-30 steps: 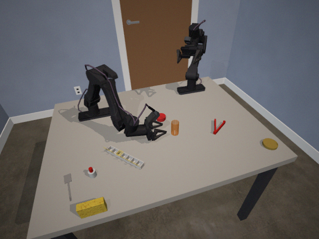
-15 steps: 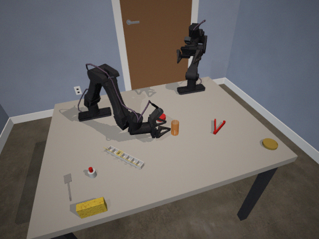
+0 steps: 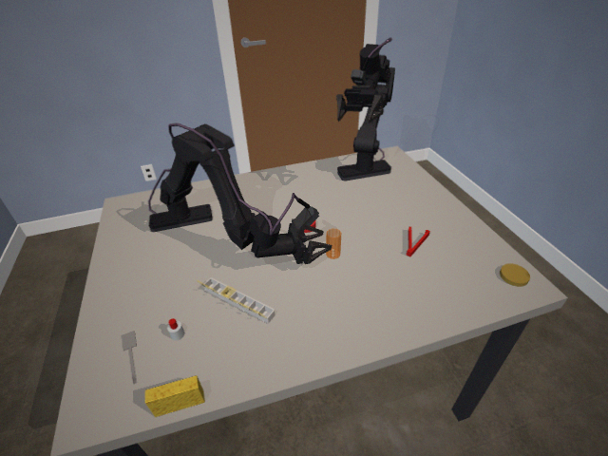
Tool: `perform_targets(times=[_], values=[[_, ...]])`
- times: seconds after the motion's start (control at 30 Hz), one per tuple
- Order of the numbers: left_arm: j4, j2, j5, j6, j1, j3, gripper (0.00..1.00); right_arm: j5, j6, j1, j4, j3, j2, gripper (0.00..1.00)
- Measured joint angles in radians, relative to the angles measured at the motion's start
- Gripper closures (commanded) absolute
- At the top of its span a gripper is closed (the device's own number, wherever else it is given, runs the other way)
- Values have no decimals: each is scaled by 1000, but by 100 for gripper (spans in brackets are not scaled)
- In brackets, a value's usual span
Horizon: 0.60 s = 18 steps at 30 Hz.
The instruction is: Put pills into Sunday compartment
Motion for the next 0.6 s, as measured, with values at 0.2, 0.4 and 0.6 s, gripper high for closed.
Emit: perform_targets(times=[0.2,0.4,0.6], values=[[0,0,0,0,0,0,0,13,8,12,3,14,8,35],[0,0,0,0,0,0,0,31,18,31,5,38,30,35],[0,0,0,0,0,0,0,47,27,49,5,61,46,35]])
